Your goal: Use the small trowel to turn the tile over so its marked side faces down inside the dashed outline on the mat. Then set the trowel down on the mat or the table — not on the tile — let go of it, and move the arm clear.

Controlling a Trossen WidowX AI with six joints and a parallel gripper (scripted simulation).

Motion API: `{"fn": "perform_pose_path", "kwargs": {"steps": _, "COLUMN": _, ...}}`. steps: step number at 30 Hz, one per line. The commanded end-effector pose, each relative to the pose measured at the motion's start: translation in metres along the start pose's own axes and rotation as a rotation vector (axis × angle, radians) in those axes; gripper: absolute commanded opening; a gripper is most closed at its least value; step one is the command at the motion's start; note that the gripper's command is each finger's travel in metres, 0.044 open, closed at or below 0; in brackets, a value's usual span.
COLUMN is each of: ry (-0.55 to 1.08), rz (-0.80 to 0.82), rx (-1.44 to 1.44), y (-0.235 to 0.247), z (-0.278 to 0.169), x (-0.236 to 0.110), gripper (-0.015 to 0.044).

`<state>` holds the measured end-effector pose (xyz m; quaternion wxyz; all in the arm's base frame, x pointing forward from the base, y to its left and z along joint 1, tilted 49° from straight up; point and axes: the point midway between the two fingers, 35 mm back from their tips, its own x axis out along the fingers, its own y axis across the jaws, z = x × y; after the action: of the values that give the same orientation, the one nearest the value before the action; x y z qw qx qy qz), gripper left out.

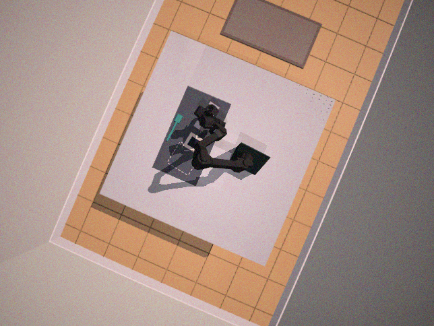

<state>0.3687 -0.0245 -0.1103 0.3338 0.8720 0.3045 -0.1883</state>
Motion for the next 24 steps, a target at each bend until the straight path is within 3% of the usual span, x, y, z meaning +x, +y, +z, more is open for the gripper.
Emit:
{"fn": "perform_pose_path", "kwargs": {"steps": 1, "ry": 0.011, "rz": 0.022, "rx": -0.048, "y": -0.001, "z": -0.014, "x": -0.010, "gripper": 0.0000}}
{"fn": "perform_pose_path", "kwargs": {"steps": 24, "ry": 0.023, "rz": 0.023, "rx": -0.077, "y": -0.016, "z": -0.026, "x": -0.008, "gripper": 0.0000}}
